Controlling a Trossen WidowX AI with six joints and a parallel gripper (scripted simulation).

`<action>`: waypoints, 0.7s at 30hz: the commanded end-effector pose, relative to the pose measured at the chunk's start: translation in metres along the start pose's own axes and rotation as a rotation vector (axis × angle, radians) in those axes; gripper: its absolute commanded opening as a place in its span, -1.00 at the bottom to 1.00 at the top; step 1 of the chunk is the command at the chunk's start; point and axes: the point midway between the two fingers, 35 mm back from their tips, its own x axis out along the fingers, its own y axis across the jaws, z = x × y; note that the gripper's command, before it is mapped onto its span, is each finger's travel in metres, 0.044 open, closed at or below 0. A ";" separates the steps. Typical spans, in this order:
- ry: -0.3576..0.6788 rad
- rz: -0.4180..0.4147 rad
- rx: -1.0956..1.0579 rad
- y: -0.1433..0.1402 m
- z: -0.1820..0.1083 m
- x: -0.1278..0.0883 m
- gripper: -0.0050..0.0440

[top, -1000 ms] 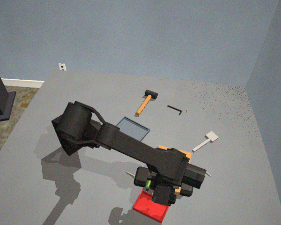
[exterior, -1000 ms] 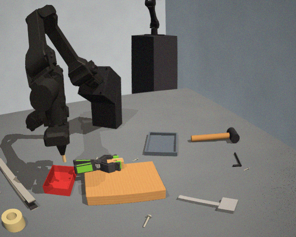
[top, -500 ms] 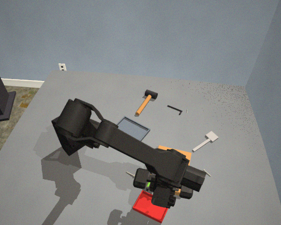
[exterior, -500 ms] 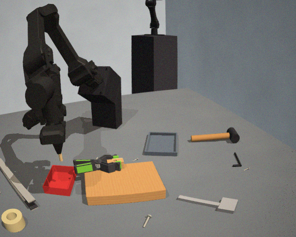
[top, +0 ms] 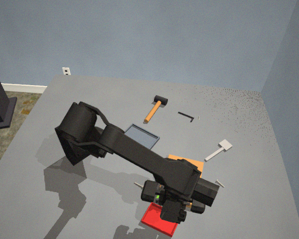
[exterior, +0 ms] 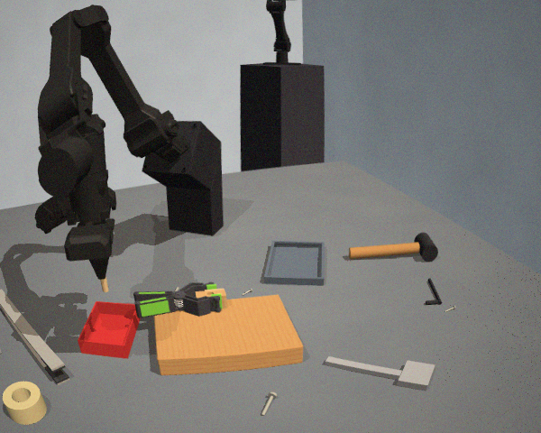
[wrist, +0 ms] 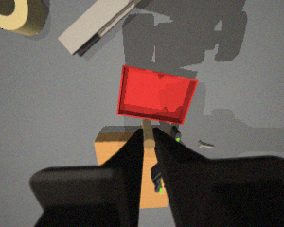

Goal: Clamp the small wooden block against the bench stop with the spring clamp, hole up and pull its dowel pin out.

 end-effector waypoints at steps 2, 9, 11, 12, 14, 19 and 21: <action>0.000 0.013 0.005 0.002 0.005 -0.005 -0.80; -0.004 0.017 0.010 0.002 0.009 -0.008 -0.80; -0.004 0.019 0.012 0.002 0.010 -0.008 -0.80; -0.005 0.019 0.013 0.002 0.011 -0.009 -0.80; -0.005 0.020 0.013 0.002 0.012 -0.009 -0.80; -0.007 0.023 0.016 0.002 0.014 -0.011 -0.80; -0.008 0.024 0.018 0.002 0.015 -0.012 -0.80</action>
